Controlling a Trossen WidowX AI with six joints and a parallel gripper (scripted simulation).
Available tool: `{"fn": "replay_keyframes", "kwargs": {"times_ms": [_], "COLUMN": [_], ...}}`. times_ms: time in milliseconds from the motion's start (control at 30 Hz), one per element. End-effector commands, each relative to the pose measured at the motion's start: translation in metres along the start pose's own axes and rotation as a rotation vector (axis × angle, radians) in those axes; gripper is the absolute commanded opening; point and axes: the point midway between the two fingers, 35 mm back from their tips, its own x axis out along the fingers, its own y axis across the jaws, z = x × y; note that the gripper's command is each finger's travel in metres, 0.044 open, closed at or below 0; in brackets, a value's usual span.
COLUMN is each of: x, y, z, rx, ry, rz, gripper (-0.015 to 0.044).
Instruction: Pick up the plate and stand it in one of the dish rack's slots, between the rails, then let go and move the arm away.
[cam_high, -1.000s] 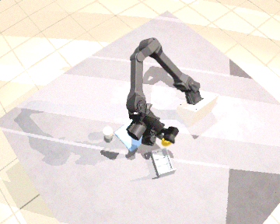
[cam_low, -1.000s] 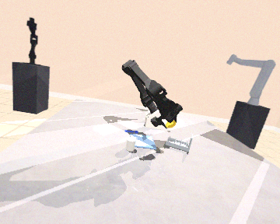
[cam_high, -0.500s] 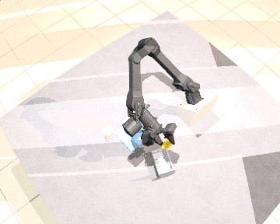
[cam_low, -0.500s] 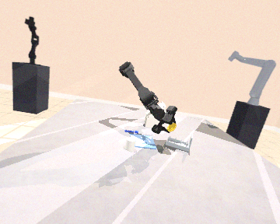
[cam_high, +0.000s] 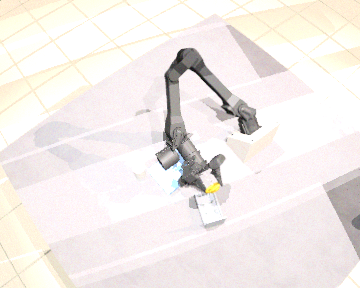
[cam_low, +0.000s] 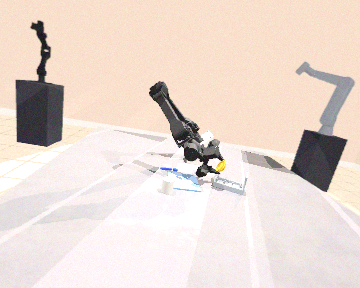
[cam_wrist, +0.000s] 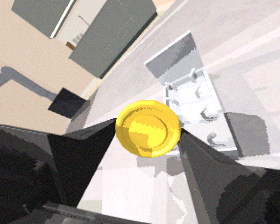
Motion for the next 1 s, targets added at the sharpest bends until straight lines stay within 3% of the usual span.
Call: {"fn": "replay_keyframes", "kwargs": {"times_ms": [0,967], "x": [-0.001,-0.020], "y": [-0.003,-0.022], "z": [0.000,-0.013], "rx": [-0.100,-0.714], "ry": [-0.081,-0.490], "rz": [0.006,-0.234], "gripper": [0.0000,0.0000]}}
